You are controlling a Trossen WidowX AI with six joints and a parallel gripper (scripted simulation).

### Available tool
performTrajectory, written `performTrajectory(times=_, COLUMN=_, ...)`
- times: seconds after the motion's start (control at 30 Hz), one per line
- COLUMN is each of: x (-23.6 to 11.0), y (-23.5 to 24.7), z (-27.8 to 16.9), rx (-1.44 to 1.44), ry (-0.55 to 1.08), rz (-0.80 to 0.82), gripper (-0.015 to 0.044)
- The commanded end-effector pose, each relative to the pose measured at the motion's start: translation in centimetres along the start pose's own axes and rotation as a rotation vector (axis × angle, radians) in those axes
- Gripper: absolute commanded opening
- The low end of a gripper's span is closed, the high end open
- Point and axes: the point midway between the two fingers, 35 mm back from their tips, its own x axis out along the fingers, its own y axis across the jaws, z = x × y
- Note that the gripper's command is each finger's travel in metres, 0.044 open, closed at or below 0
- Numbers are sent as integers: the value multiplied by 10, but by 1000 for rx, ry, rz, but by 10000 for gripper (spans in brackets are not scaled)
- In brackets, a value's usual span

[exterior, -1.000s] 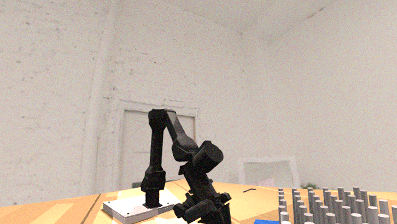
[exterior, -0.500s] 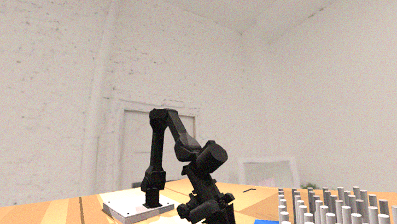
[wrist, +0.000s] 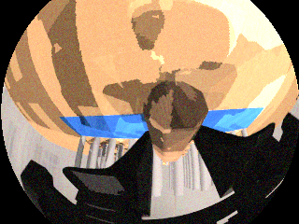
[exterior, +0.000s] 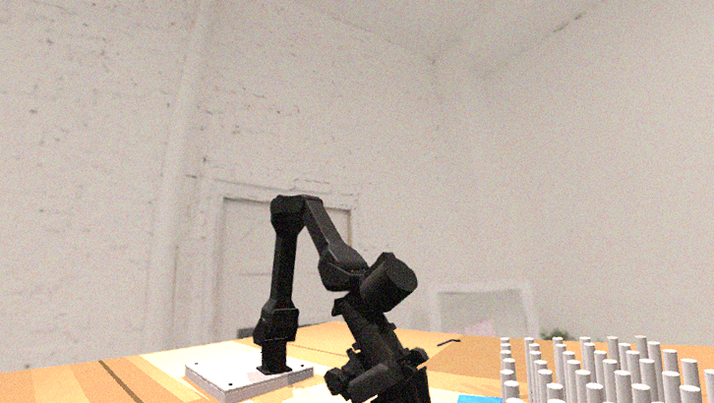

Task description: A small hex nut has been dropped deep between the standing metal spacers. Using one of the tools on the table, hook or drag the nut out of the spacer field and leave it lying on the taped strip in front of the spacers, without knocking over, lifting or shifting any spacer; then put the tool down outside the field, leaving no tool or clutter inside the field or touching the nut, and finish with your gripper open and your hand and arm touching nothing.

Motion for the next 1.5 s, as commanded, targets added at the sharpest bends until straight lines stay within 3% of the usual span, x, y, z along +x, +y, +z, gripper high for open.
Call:
performTrajectory(times=0.0, x=1, y=3, z=-8, rx=3, ry=12, rz=9, gripper=0)
performTrajectory(times=1.47, x=19, y=-1, z=4, rx=4, ry=12, rz=8, gripper=0)
